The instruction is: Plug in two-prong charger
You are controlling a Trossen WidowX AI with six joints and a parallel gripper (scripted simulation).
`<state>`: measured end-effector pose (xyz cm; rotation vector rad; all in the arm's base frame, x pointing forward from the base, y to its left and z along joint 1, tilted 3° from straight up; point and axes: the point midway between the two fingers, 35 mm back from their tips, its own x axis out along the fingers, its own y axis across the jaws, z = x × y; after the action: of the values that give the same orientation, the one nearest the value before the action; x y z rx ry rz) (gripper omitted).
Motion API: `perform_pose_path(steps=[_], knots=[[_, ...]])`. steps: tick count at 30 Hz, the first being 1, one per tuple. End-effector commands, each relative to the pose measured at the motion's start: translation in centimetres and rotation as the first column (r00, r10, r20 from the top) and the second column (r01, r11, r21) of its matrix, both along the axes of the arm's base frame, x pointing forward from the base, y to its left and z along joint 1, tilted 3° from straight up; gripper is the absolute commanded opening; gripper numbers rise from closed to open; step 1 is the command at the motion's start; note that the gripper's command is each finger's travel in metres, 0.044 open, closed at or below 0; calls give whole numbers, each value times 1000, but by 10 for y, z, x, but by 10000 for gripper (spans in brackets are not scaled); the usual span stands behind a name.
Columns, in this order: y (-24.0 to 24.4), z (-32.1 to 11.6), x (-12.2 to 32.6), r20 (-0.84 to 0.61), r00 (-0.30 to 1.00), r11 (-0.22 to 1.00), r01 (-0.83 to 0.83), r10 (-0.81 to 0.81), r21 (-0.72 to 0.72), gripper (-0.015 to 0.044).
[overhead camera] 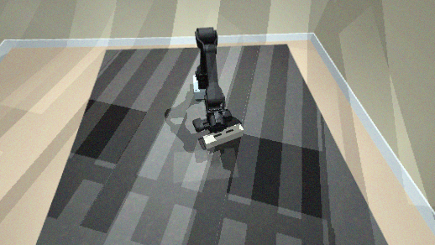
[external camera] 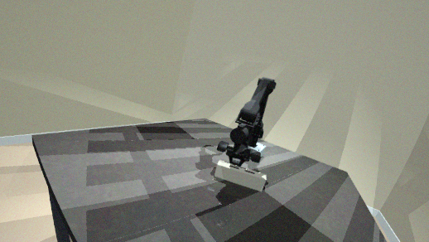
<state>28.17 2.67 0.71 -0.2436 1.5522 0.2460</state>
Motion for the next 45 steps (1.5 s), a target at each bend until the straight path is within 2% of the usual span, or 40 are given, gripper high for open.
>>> perform_pose_path(steps=[1, 45], knots=[[0, 1, 2, 2, 1000, 1000, 3, -3, -5, 0], [2, 1, 8, 3, 1000, 1000, 3, -3, -5, 0]])
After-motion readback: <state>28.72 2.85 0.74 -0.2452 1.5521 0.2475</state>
